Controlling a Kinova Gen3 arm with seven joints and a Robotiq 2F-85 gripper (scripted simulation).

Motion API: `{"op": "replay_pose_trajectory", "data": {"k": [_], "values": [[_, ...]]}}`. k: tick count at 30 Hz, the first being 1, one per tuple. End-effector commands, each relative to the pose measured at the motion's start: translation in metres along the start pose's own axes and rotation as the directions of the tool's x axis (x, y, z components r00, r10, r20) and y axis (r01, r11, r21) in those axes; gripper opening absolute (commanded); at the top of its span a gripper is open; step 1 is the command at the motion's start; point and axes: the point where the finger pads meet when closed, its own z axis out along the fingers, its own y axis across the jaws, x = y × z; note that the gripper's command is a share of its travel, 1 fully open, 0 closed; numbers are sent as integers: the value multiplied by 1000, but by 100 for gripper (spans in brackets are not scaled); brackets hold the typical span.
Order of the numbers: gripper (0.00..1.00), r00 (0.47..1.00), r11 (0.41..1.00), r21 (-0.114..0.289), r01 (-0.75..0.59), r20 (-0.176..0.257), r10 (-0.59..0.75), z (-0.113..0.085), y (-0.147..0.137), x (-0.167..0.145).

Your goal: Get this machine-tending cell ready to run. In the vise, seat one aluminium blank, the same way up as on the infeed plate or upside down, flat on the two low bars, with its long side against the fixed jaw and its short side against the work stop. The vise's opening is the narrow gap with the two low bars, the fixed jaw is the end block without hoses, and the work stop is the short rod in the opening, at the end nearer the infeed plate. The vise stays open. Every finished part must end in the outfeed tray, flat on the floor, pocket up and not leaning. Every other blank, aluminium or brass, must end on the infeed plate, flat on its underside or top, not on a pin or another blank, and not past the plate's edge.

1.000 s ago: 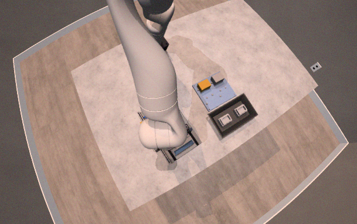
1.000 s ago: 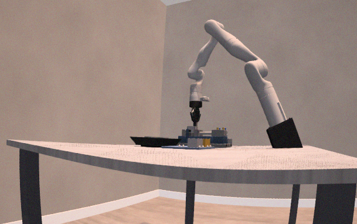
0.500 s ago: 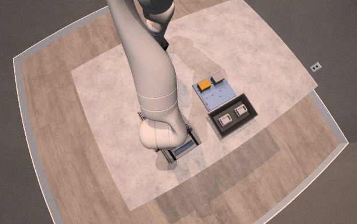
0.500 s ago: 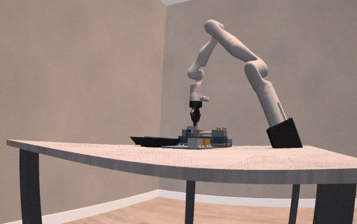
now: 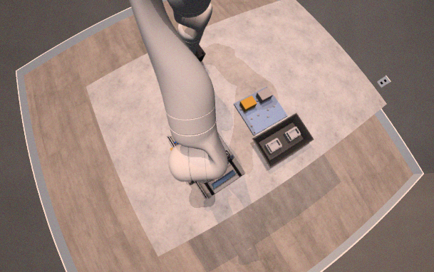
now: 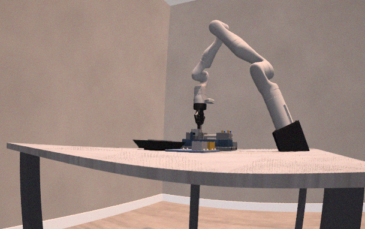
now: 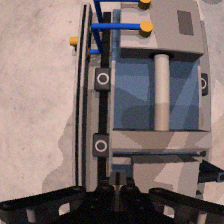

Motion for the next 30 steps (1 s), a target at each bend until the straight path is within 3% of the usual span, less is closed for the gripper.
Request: {"op": "replay_pose_trajectory", "data": {"k": [1,14,30], "values": [[0,1000,1000,-11,-5,-4,5,1,1,0],[0,1000,1000,-12,-5,-4,5,2,-30,0],[0,1000,1000,-9,-4,-3,4,-1,-35,0]]}}
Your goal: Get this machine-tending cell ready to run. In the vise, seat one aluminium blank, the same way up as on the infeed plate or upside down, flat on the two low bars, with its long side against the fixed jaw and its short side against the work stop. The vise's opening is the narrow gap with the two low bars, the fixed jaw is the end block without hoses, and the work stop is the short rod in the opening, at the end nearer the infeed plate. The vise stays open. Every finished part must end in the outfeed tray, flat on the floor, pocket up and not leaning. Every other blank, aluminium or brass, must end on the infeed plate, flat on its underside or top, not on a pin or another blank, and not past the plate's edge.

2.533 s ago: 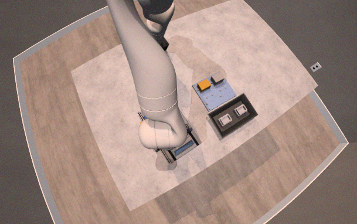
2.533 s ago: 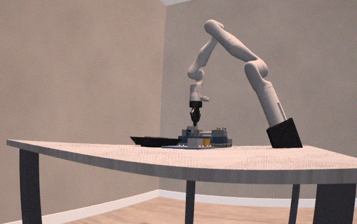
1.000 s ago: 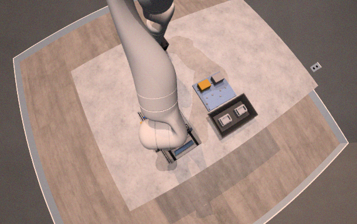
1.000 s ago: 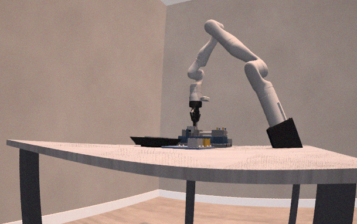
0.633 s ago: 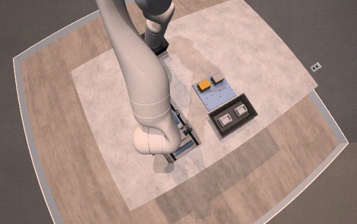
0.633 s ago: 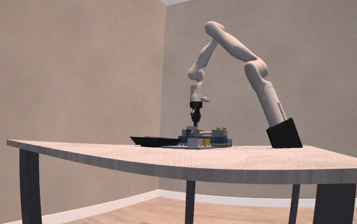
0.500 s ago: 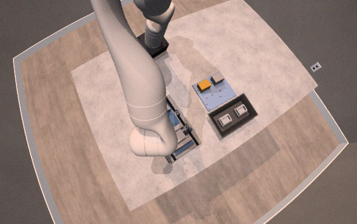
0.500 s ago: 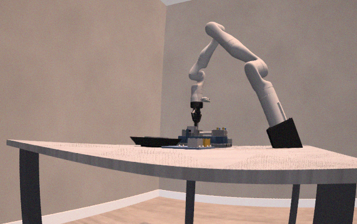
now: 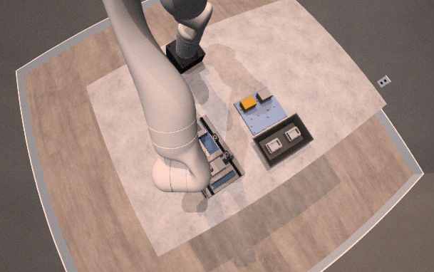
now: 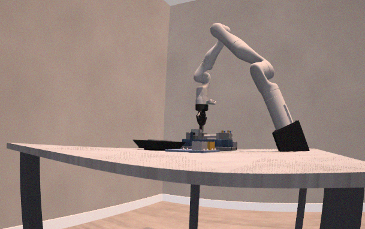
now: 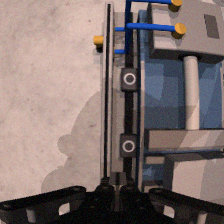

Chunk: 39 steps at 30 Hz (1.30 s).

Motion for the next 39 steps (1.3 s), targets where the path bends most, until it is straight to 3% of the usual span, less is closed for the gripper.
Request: {"op": "replay_pose_trajectory", "data": {"k": [1,9,31,39], "values": [[0,1000,1000,-4,7,-1,-7,-3,0,0],[0,1000,1000,-4,7,0,-7,-13,0,-1],[0,1000,1000,-4,8,1,-8,-70,0,-1],[0,1000,1000,-6,8,-1,-8,-77,1,0]]}}
